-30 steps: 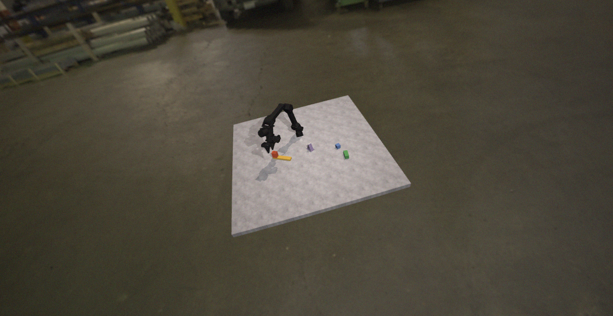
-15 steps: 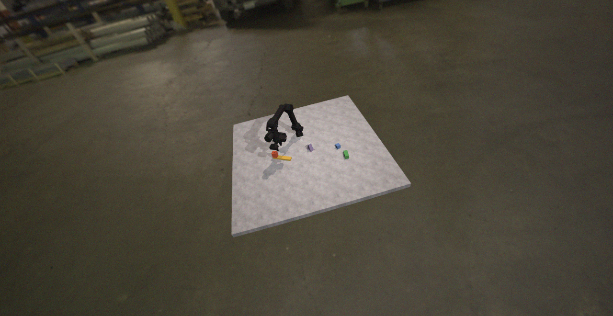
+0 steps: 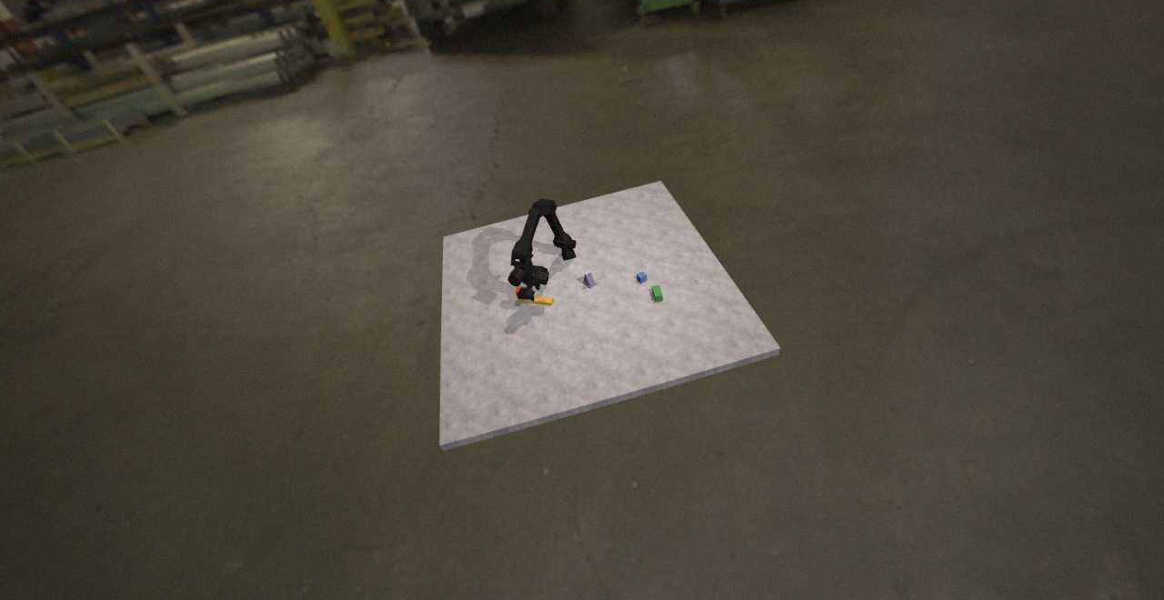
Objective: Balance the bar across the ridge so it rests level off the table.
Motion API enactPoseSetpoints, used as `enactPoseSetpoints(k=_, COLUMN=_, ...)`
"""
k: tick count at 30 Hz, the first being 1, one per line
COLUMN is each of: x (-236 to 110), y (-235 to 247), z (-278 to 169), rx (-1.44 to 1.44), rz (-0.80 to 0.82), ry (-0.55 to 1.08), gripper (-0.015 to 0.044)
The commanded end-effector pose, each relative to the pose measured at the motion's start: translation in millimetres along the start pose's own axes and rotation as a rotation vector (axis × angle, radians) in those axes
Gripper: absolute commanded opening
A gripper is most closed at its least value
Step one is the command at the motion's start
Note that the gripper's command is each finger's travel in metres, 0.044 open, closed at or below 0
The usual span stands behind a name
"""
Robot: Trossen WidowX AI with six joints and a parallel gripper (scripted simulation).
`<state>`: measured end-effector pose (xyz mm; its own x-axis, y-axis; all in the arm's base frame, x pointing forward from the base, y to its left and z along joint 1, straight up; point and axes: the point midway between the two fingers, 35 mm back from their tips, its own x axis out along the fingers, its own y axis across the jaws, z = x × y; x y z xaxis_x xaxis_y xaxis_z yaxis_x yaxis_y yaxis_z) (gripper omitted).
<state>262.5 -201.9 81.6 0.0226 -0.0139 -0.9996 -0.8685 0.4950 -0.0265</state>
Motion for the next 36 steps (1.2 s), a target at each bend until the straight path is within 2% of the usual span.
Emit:
enactPoseSetpoints(k=1, x=5.2, y=-0.8, z=-0.5, rx=0.005, rz=-0.009, ry=0.004, gripper=0.0315)
enactPoseSetpoints(k=19, x=29.8, y=-0.9, z=-0.6, rx=0.005, rz=-0.009, ry=0.004, gripper=0.0315)
enactPoseSetpoints(k=32, x=30.9, y=-0.9, z=-0.6, rx=0.005, rz=-0.009, ry=0.004, gripper=0.0315)
enactPoseSetpoints(k=36, x=30.6, y=-0.5, z=-0.2, rx=0.000, rz=-0.007, ry=0.001, gripper=0.0210)
